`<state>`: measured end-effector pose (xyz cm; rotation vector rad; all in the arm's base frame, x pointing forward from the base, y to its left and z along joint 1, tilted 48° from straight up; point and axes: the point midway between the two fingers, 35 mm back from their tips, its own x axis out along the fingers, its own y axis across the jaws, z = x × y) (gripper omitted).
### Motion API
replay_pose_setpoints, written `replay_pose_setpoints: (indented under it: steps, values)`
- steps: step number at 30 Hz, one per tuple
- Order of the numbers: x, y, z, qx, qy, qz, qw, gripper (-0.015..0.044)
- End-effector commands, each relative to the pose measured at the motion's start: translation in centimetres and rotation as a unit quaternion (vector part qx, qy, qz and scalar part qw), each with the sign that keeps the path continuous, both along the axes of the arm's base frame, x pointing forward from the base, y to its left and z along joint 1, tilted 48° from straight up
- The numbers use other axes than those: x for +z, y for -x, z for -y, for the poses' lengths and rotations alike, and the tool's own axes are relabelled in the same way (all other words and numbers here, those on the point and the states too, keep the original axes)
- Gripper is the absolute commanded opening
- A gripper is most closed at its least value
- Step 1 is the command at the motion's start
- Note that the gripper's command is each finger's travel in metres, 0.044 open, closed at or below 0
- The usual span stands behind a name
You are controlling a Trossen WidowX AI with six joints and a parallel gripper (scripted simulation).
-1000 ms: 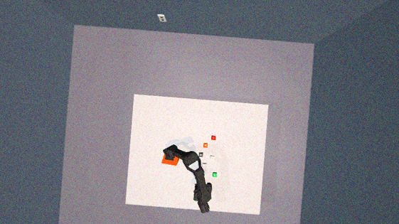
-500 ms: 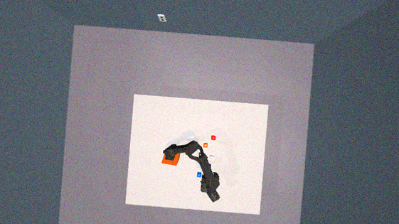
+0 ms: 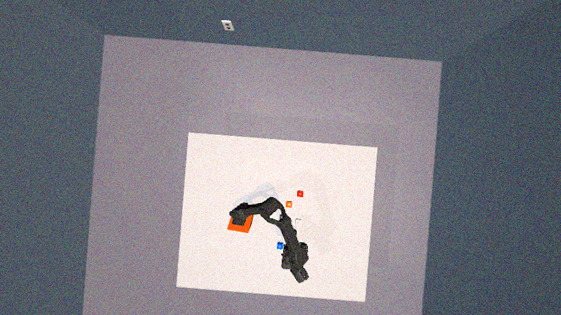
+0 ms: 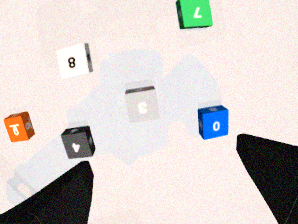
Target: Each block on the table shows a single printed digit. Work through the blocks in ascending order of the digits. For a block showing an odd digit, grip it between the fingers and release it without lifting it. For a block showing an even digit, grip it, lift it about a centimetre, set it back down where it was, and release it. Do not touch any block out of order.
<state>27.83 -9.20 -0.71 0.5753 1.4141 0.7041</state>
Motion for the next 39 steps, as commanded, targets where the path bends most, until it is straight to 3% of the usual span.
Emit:
replay_pose_setpoints:
  steps: [1, 7, 17, 39]
  values:
    - [0.1, 0.0, 0.0, -0.004, -0.003, -0.001, 1.0, 0.04]
    - [0.2, 0.1, -0.1, -0.004, -0.003, -0.001, 1.0, 0.04]
    - [6.4, 5.6, -5.9, -0.004, -0.005, -0.004, 1.0, 0.04]
    - [6.5, 5.7, -6.1, -0.004, -0.005, -0.004, 1.0, 0.04]
